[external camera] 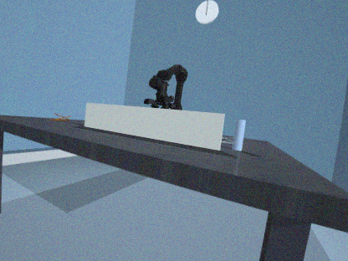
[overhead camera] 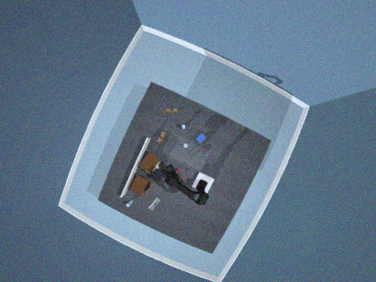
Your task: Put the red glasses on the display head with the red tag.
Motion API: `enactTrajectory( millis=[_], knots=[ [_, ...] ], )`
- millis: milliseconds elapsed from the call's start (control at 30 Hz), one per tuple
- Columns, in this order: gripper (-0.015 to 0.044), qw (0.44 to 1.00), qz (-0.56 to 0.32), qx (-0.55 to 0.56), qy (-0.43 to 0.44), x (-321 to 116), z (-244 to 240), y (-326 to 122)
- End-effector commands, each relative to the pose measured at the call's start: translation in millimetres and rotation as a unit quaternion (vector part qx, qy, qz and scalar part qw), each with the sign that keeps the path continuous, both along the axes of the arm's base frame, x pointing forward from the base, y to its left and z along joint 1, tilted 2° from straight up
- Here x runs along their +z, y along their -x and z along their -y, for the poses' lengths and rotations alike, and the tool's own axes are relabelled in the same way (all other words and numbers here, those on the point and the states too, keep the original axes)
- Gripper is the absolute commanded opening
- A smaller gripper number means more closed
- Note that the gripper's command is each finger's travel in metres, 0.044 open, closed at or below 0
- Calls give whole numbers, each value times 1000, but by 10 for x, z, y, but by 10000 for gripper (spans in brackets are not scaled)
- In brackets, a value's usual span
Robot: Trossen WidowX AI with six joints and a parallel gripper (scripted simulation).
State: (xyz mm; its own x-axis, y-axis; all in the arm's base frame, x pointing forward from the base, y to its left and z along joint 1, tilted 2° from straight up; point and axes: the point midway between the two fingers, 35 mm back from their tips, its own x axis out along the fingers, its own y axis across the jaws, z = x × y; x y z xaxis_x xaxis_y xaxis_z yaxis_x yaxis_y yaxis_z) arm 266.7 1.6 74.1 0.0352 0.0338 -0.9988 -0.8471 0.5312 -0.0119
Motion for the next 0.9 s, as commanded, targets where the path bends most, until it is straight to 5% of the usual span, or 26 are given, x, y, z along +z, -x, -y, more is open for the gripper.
enactTrajectory(
  millis=[0,867],
  knots=[
    [140,1000,-2,2,-2,-69,-10,2],
    [140,1000,-2,2,-3,-496,-27,-5]
  ],
)
